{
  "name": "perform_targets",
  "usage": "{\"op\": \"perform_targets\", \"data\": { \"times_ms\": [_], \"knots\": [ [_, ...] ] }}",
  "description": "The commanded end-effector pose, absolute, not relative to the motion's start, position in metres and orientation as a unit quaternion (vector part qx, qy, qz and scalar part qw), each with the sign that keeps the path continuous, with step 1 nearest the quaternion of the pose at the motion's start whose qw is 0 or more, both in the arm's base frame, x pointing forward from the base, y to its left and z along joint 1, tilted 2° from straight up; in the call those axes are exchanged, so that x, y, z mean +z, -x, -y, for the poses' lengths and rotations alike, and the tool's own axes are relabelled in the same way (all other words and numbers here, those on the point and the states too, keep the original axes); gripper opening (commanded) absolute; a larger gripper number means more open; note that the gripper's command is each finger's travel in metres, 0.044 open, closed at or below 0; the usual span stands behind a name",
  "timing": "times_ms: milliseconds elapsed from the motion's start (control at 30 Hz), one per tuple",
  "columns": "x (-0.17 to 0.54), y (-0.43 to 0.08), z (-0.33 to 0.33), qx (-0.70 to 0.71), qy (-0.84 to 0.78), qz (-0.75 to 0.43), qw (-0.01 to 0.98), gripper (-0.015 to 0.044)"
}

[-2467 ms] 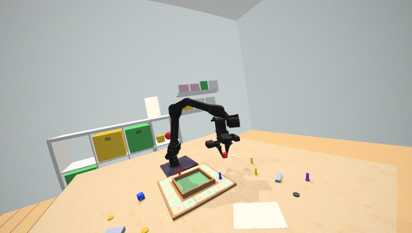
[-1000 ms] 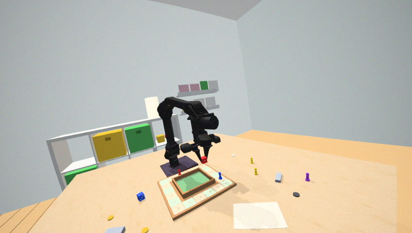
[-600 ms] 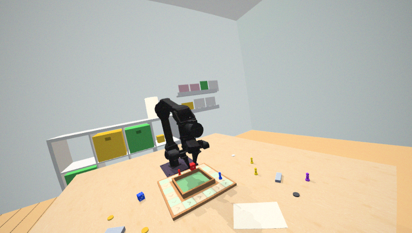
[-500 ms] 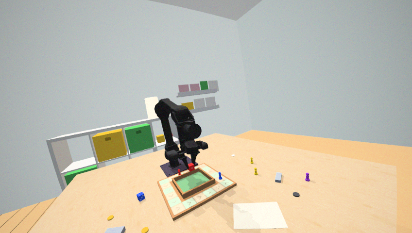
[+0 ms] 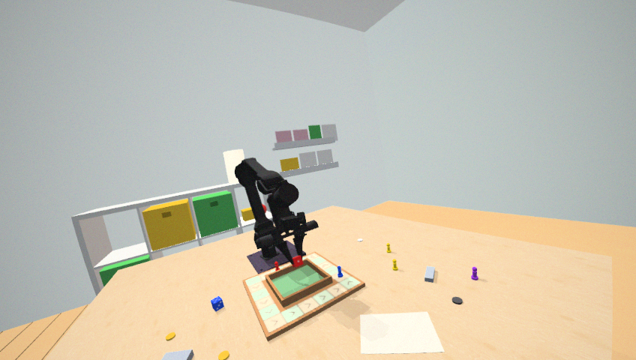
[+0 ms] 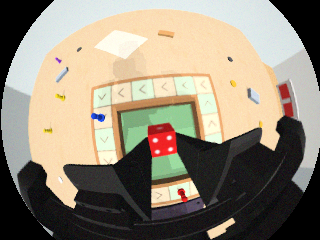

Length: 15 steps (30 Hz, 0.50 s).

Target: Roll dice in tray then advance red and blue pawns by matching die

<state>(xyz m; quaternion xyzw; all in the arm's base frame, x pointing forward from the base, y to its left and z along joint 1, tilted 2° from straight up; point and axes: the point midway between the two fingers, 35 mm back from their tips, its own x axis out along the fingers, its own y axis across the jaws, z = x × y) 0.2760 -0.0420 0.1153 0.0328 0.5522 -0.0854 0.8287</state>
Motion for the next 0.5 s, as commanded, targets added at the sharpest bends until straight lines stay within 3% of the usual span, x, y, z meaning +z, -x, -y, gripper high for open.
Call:
{"op": "perform_targets", "data": {
  "times_ms": [0, 300, 467],
  "knots": [
    [0.1152, -0.276, 0.0424, -0.087, -0.023, -0.489, 0.868, 0.0],
    [0.114, -0.2768, 0.042, -0.091, -0.012, -0.353, 0.931, 0.0],
    [0.114, -0.2766, 0.042, -0.091, -0.011, -0.343, 0.935, 0.0]
  ]
}}
